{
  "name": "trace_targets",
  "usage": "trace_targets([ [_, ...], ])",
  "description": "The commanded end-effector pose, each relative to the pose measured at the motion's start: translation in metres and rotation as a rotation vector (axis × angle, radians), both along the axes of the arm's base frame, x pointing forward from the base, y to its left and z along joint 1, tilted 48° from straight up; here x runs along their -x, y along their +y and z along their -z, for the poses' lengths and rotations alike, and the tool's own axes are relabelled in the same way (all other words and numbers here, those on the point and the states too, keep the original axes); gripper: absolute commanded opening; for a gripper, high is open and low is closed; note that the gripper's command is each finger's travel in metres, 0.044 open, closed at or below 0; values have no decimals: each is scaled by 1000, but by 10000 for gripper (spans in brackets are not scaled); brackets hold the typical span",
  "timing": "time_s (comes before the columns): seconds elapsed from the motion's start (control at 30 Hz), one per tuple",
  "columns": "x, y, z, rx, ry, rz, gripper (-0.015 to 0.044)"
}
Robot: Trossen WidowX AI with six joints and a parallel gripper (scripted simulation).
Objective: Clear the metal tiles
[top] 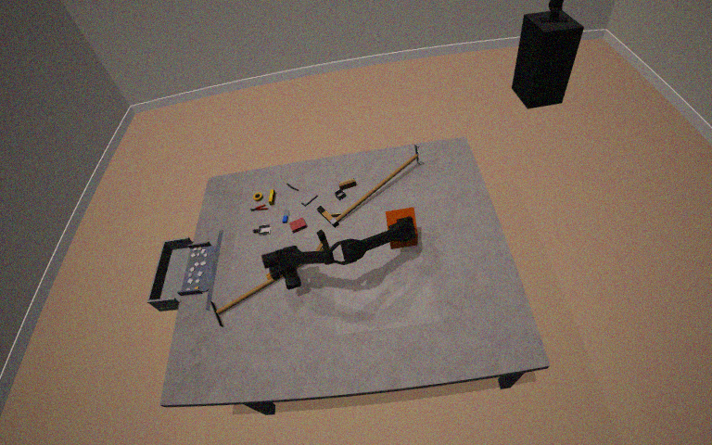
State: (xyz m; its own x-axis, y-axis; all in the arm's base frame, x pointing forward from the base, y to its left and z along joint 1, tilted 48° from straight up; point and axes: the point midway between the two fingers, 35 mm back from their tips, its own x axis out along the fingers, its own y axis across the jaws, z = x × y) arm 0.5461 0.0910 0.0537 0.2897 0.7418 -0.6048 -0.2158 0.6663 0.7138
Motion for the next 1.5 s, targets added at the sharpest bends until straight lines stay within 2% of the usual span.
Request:
trace_targets([
  [0.0,-1,-1,5,0,5,-3,0],
  [1.47,-20,-28,34,1,-2,4,0],
])
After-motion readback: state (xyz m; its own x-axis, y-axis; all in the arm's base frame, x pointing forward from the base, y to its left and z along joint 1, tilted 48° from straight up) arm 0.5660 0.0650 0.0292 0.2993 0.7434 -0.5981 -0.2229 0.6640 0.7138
